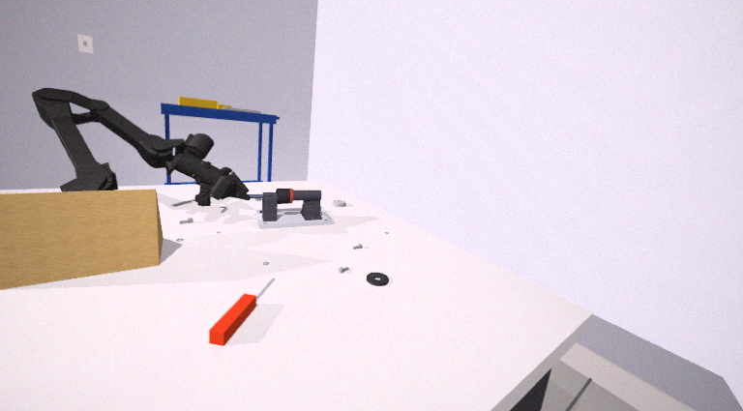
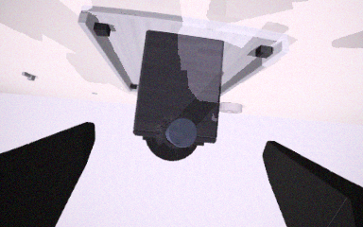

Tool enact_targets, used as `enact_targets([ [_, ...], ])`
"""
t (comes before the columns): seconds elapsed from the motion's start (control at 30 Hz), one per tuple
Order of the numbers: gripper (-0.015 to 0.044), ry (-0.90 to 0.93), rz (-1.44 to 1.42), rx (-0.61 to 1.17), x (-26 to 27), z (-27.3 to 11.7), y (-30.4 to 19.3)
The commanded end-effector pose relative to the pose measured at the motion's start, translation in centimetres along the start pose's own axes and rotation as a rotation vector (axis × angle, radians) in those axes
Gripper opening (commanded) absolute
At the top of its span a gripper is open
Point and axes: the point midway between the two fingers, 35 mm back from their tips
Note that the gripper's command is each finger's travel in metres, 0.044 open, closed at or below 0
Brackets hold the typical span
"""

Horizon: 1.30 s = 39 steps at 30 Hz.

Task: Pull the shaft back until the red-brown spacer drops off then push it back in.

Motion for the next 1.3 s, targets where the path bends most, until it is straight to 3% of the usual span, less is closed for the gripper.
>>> enact_targets([
  [0.0,0.044,0.003,0.003,0.004,0.0,0.8,-0.1],
  [1.27,0.044,0.002,0.003,0.004,0.1,2.2,0.0],
])
Point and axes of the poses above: the point midway between the two fingers, 35 mm back from their tips, its own z axis out along the fingers, its own x axis across the jaws, y = z × x, and after that the axes turned 8 degrees about z, right-handed
